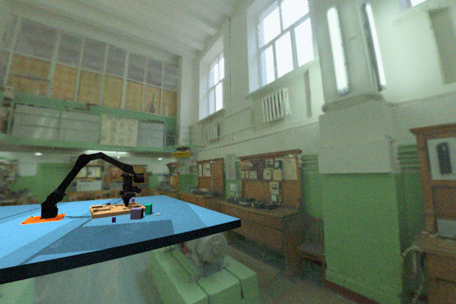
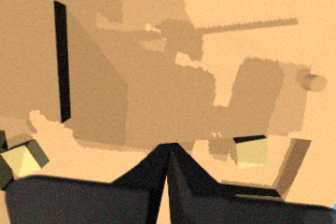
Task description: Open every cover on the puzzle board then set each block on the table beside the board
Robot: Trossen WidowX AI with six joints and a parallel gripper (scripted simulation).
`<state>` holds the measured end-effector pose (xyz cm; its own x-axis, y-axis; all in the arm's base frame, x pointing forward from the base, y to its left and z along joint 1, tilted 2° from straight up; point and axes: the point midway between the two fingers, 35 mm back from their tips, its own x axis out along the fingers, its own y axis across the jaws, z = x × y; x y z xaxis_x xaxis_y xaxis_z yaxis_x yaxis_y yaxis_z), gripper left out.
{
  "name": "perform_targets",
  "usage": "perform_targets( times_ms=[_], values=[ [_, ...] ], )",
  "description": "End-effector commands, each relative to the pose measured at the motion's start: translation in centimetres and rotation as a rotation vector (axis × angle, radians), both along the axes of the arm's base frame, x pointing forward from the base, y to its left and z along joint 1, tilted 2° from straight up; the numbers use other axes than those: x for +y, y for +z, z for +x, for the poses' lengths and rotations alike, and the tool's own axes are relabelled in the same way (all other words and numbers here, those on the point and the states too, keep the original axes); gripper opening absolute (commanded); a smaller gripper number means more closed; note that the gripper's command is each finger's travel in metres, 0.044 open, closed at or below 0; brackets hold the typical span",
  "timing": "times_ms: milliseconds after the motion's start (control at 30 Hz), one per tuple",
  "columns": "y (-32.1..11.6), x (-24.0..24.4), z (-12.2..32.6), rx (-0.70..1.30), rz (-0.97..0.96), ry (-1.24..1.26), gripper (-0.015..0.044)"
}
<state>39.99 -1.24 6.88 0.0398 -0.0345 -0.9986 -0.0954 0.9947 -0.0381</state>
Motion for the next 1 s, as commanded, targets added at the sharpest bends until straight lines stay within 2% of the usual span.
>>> perform_targets(
  times_ms=[0, 967],
  values=[
    [0.0, 0.3, 0.5, -0.001, 0.000, -0.002, 0.0000],
    [2.4, 1.3, 1.5, -0.002, 0.001, -0.002, 0.0000]
  ],
)
